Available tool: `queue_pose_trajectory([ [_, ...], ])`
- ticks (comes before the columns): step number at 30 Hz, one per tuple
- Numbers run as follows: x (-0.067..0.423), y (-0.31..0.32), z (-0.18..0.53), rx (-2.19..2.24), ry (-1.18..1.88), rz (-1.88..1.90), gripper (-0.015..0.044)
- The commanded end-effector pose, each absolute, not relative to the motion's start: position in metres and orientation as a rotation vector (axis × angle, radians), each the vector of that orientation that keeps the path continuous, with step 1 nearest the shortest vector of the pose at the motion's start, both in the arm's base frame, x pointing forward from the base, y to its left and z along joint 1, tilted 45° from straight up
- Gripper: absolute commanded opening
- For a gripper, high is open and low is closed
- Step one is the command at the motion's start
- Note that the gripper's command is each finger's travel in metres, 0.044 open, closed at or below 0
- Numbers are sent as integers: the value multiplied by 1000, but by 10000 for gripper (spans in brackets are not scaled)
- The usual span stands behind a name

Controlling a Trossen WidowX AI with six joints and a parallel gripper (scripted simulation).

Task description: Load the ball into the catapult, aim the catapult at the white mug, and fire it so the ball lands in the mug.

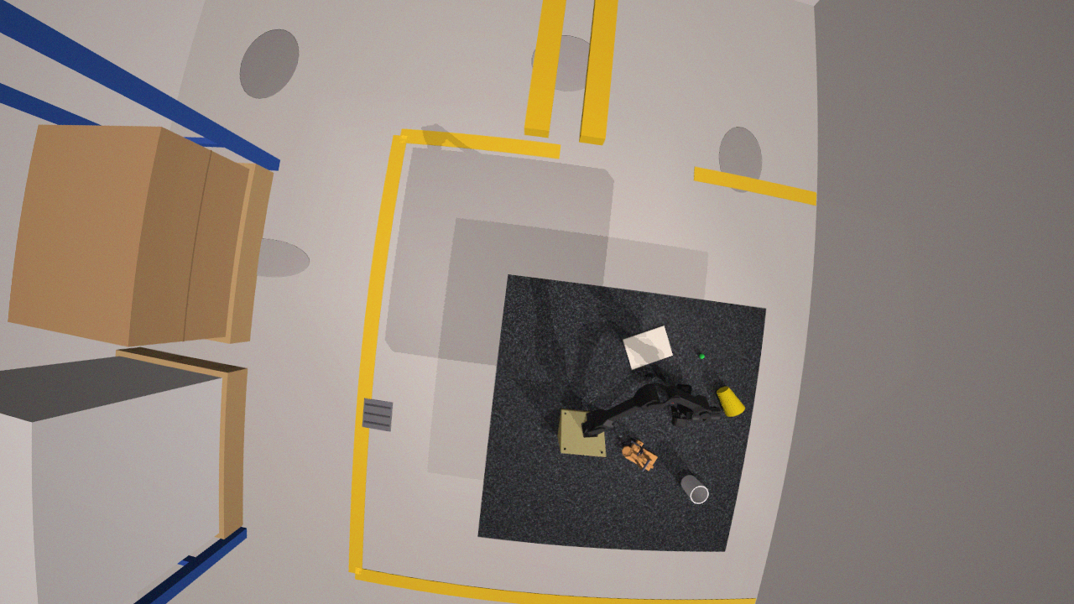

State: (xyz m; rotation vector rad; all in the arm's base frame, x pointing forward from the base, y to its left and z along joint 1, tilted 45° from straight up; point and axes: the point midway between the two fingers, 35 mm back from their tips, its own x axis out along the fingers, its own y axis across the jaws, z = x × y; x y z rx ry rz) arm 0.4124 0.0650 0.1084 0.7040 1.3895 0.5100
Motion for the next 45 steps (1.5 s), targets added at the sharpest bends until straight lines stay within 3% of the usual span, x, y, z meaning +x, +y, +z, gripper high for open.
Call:
queue_pose_trajectory([
  [1, 412, 71, 102, 712, 1394, 508, 300],
  [4, 412, 72, 100, 712, 1394, 509, 300],
  [10, 412, 72, 100, 712, 1394, 509, 143],
  [18, 412, 72, 100, 712, 1394, 509, 89],
  [22, 412, 66, 106, 718, 1397, 502, 0],
  [45, 391, -9, 193, 828, 1433, 421, 0],
])
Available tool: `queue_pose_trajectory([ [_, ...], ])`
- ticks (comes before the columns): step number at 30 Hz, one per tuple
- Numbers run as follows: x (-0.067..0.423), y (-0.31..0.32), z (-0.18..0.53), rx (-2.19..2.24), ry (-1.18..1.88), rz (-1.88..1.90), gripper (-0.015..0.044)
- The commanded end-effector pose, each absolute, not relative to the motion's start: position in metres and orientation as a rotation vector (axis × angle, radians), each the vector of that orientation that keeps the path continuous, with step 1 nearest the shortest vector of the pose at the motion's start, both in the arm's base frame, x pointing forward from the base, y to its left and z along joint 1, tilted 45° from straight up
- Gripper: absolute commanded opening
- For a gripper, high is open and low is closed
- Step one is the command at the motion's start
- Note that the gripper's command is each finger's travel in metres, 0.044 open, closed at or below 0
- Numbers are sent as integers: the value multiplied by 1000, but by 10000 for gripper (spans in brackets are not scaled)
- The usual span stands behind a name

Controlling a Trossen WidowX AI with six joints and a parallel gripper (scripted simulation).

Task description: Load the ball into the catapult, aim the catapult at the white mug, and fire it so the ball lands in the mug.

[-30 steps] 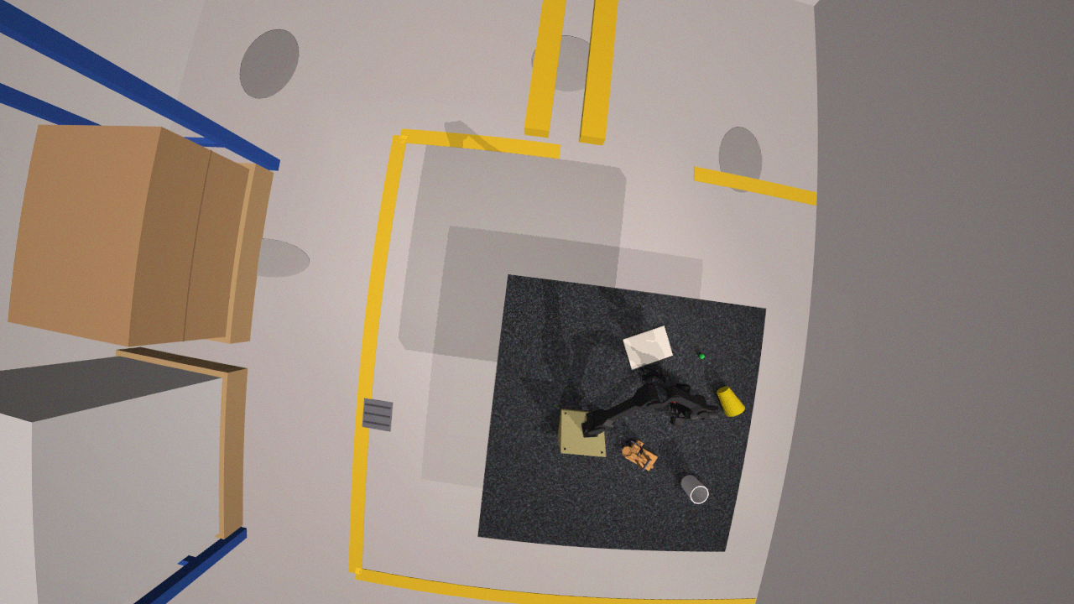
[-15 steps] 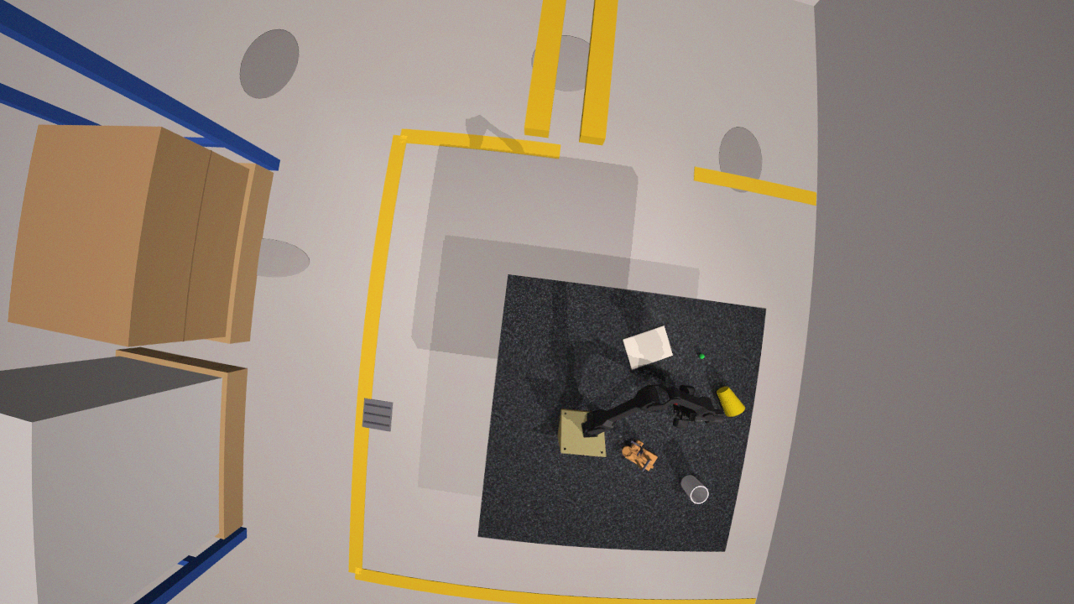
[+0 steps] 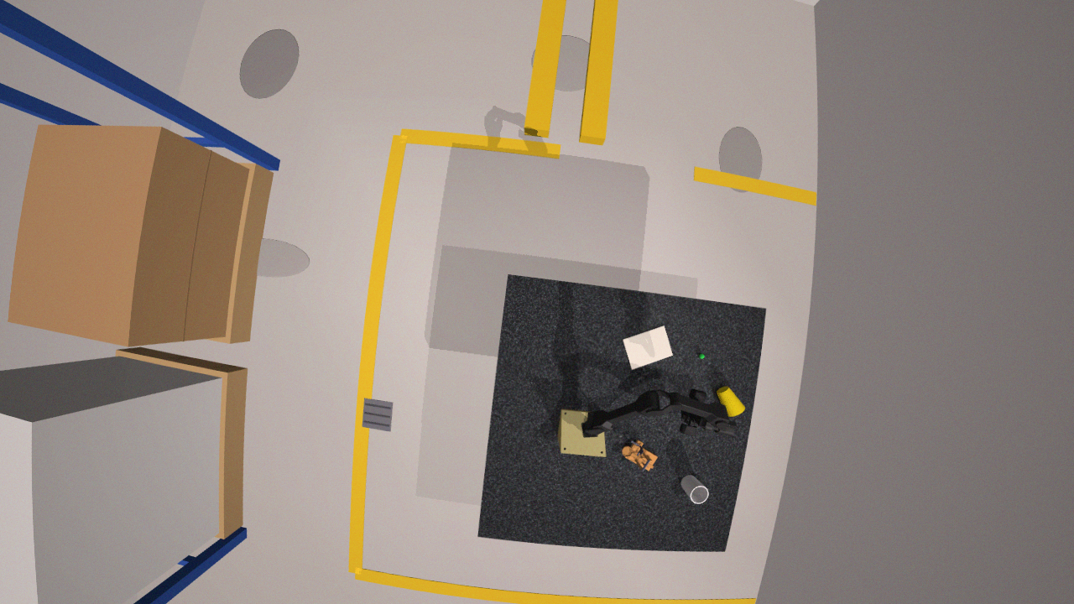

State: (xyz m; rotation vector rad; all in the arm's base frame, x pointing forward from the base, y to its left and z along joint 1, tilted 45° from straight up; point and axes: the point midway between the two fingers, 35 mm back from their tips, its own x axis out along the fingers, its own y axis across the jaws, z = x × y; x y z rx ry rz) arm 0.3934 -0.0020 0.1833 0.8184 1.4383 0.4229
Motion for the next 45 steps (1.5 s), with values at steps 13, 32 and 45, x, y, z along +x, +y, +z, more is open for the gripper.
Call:
queue_pose_trajectory([
  [13, 361, -71, 119, 852, 1543, 323, 0],
  [32, 240, -139, 3, 976, 1775, 308, 0],
  [45, 187, -140, -28, 1057, 1843, 382, 0],
])
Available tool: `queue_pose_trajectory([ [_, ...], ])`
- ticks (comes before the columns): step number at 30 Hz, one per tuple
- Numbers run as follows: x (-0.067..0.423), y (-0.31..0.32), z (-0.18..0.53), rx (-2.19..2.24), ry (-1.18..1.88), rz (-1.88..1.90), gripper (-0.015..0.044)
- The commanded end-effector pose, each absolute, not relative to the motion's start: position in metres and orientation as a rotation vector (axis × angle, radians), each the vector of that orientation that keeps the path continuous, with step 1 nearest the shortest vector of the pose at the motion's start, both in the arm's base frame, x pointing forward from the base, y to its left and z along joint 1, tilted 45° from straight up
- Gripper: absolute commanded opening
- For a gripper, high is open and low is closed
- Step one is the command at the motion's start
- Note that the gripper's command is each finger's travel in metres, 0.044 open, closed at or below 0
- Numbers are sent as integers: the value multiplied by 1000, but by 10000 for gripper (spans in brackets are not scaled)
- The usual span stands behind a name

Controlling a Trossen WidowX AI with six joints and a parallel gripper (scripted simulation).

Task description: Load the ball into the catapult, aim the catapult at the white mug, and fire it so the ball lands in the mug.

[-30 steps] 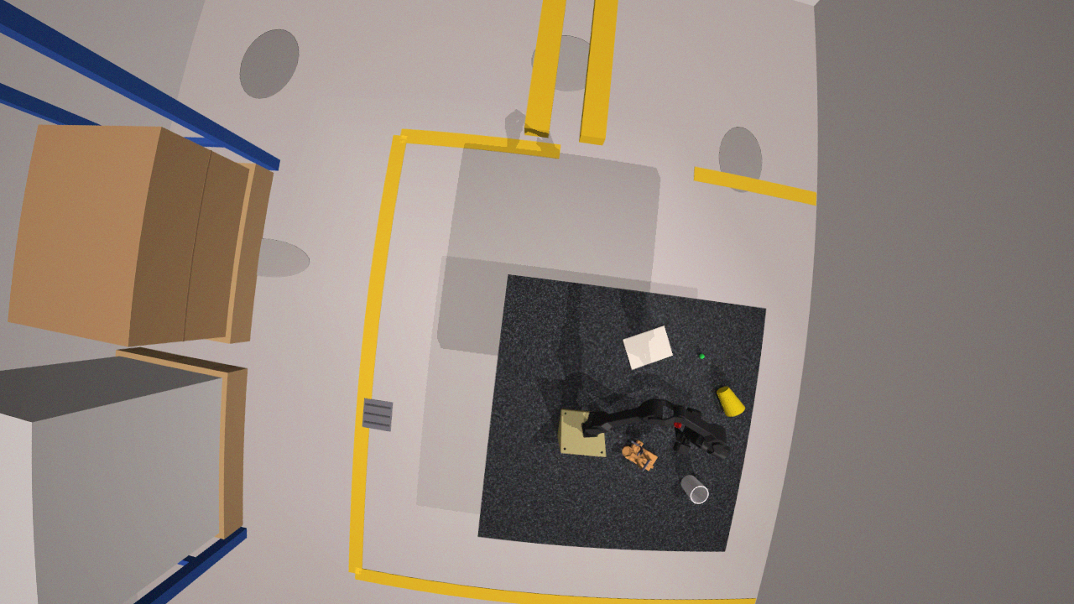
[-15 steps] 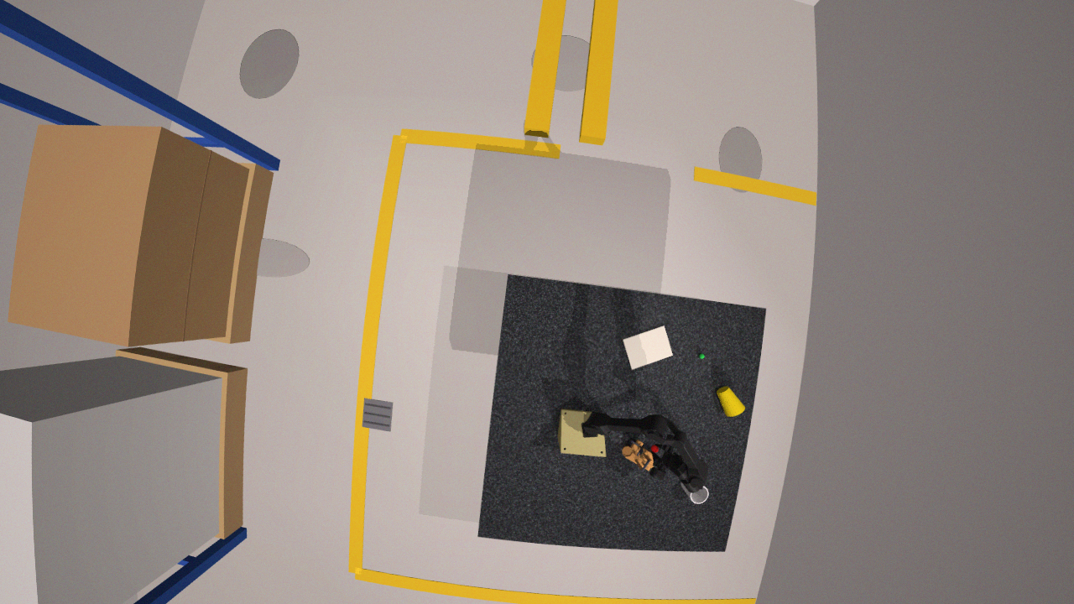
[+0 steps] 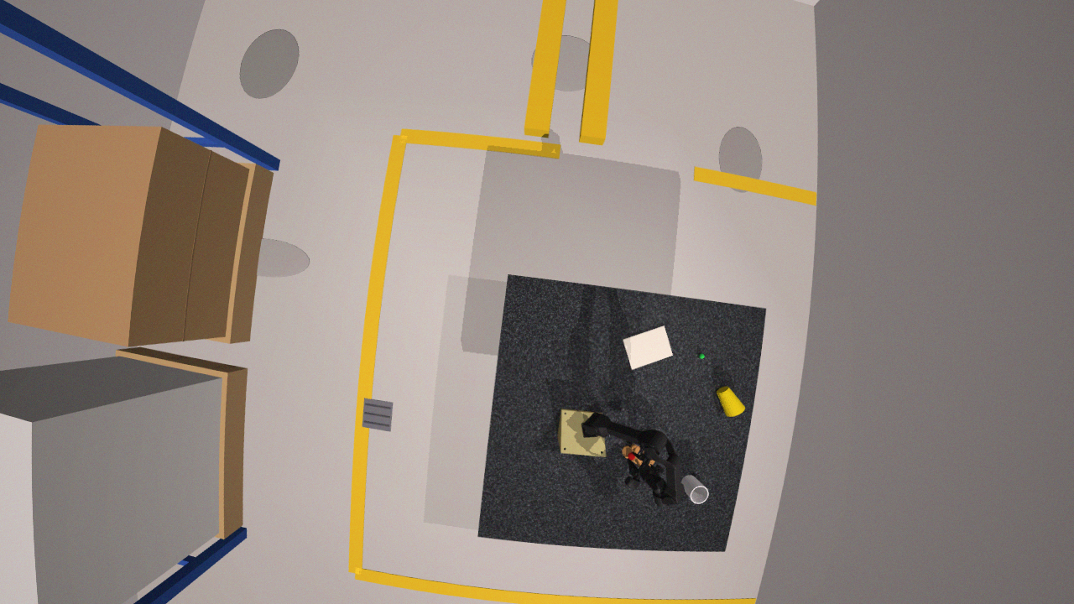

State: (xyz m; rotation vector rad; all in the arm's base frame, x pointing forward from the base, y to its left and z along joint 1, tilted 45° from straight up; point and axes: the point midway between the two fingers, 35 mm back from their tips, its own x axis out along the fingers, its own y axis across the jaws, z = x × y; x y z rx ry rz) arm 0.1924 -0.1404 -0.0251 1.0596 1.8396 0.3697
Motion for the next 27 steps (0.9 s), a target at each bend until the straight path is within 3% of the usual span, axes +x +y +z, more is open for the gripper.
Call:
queue_pose_trajectory([
  [1, 187, -139, -29, 1057, 1843, 382, 0],
  [26, 191, -124, -45, 1049, 1841, 385, 0],
  [27, 191, -124, -45, 1049, 1841, 385, 26],
])
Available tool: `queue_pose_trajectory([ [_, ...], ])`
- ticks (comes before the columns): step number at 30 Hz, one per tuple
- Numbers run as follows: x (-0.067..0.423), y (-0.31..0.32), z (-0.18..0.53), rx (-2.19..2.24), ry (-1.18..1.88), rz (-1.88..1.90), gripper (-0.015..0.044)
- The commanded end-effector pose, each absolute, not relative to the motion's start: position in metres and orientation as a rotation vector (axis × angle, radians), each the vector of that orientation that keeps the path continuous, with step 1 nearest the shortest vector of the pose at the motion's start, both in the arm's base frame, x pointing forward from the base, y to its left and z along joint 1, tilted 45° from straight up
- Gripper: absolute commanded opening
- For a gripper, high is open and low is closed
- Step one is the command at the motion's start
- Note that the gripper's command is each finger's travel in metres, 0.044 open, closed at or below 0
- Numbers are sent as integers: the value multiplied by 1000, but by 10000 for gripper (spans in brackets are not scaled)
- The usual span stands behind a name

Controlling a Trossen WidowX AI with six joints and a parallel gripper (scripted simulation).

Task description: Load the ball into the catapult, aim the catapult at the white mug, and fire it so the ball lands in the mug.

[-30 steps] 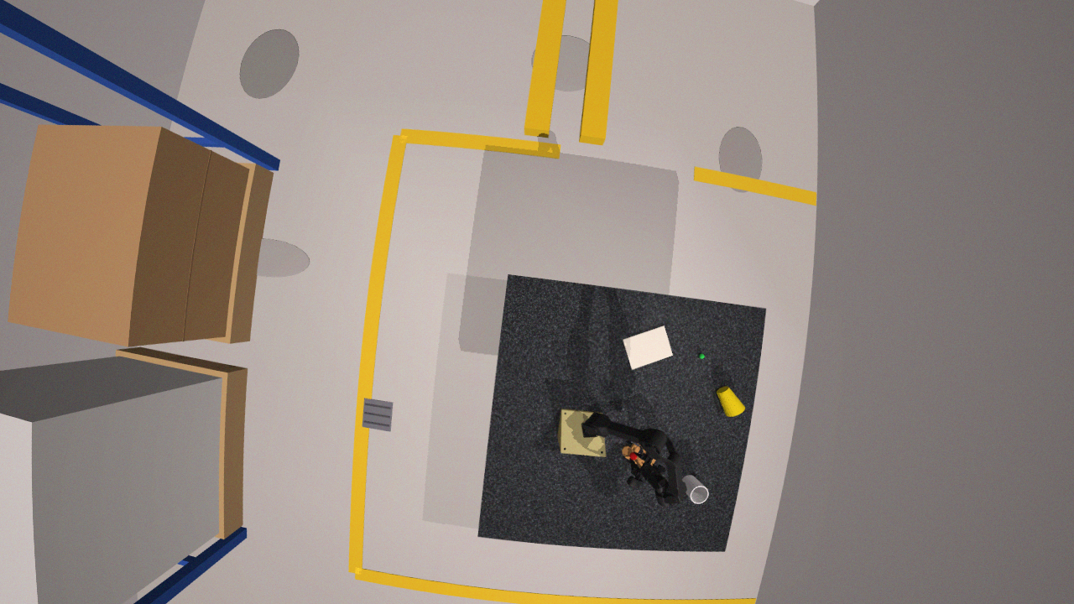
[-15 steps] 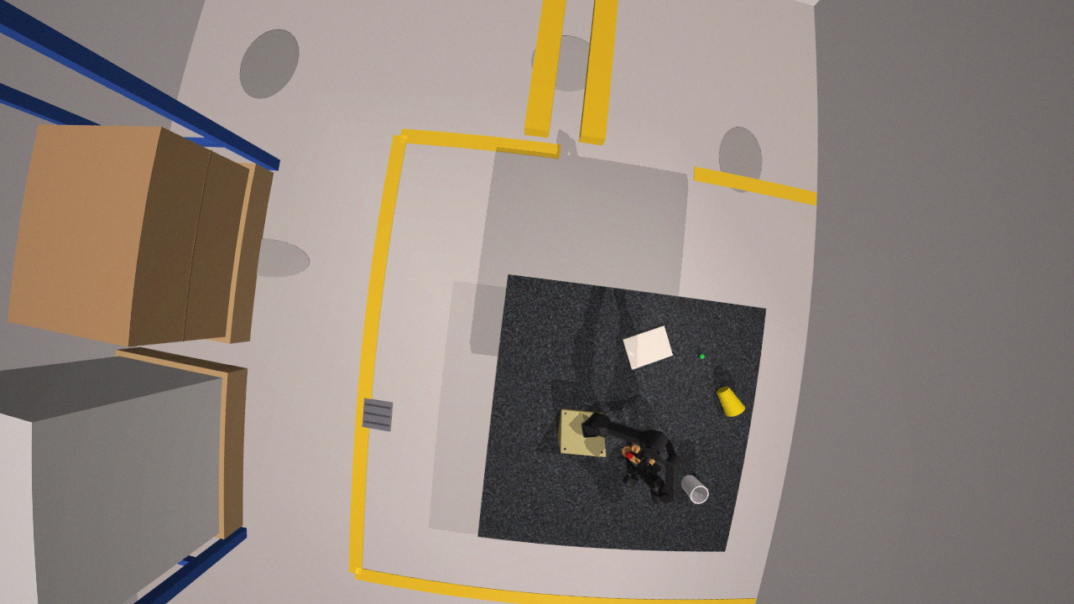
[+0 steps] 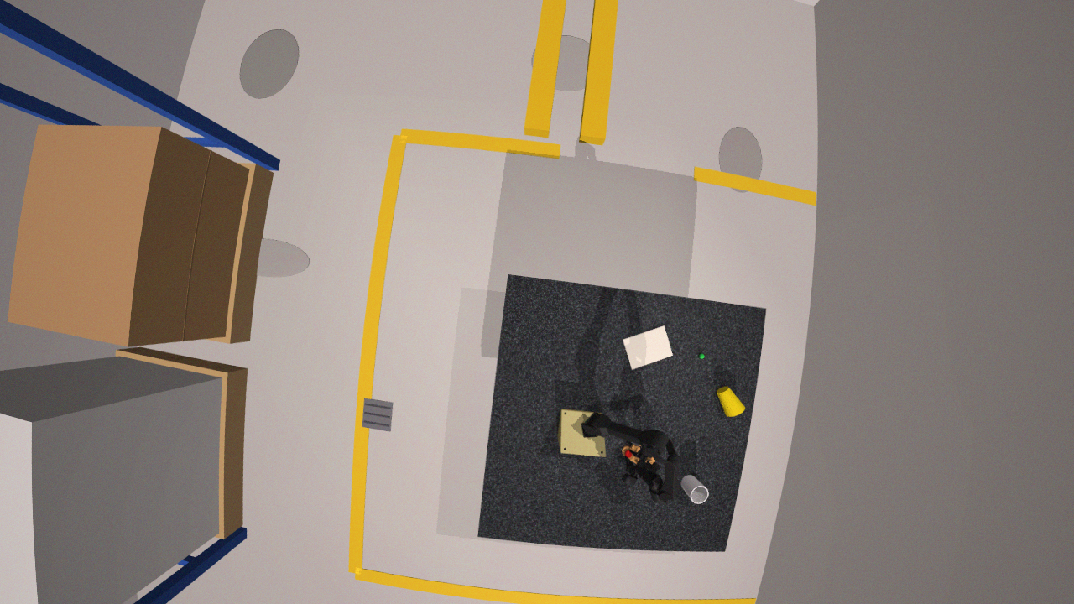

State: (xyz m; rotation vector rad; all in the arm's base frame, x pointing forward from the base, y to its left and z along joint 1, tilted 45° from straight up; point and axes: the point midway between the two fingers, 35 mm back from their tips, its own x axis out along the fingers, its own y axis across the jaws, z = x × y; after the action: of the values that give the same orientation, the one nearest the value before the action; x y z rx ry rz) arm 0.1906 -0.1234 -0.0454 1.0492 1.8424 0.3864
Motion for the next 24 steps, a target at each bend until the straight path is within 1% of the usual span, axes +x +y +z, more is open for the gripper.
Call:
queue_pose_trajectory([
  [1, 191, -124, -45, 1049, 1841, 385, 52],
  [9, 191, -127, -43, 1047, 1838, 381, 262],
  [14, 180, -182, 16, 987, 1763, 266, 394],
  [16, 174, -195, 34, 971, 1746, 232, 440],
  [19, 172, -198, 38, 968, 1742, 224, 440],
  [20, 180, -188, 21, 986, 1746, 243, 440],
  [24, 208, -214, 10, 978, 1646, 170, 440],
])
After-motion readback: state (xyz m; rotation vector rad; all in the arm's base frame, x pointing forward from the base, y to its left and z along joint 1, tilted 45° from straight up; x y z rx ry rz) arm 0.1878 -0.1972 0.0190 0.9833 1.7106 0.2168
